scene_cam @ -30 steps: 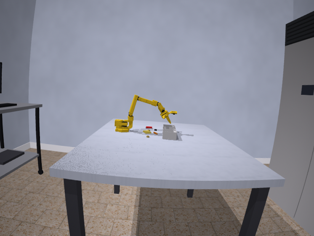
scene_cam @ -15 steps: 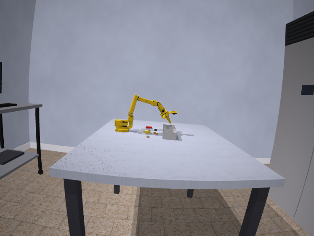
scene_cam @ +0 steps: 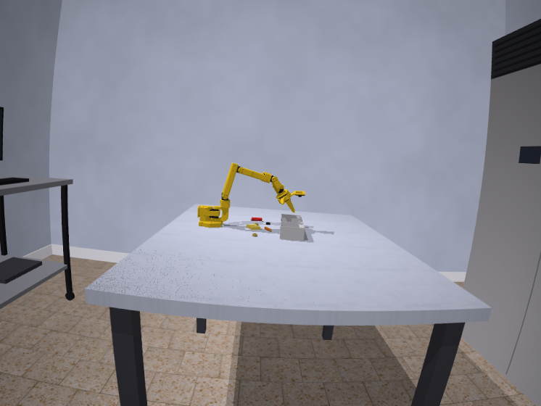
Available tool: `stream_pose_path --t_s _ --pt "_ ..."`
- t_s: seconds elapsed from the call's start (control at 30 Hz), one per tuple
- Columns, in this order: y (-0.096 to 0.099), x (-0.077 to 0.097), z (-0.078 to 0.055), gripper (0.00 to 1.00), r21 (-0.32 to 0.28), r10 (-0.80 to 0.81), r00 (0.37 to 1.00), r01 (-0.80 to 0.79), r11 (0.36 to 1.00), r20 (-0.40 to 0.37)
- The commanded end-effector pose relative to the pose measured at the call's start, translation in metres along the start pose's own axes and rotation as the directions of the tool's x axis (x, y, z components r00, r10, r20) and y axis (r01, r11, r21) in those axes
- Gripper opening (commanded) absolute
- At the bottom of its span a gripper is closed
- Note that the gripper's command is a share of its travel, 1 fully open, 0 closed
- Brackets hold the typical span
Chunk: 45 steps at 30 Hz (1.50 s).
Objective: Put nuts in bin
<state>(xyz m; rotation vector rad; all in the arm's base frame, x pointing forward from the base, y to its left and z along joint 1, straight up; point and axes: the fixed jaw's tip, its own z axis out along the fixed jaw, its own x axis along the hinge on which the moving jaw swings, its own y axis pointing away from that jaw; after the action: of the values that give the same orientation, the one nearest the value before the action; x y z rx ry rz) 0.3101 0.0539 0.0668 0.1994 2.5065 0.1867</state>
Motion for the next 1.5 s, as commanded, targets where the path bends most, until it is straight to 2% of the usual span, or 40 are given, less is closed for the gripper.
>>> stream_pose_path --t_s 0.0,0.97,1.13,1.3,1.37,1.47 --pt "0.006 -0.013 -0.013 1.0 -0.027 0.006 0.998 -0.004 1.0 0.068" --pt "0.007 -0.015 -0.014 1.0 -0.03 0.006 0.997 -0.004 1.0 0.076" --pt "0.009 -0.022 -0.023 1.0 -0.042 0.007 0.994 -0.003 0.999 0.112" --pt "0.013 -0.033 -0.037 1.0 -0.061 0.011 0.985 0.0 0.998 0.172" --pt "0.013 -0.033 -0.037 1.0 -0.061 0.011 0.985 0.0 0.998 0.172" --pt "0.015 -0.039 -0.047 1.0 -0.074 0.013 0.978 0.002 0.997 0.209"
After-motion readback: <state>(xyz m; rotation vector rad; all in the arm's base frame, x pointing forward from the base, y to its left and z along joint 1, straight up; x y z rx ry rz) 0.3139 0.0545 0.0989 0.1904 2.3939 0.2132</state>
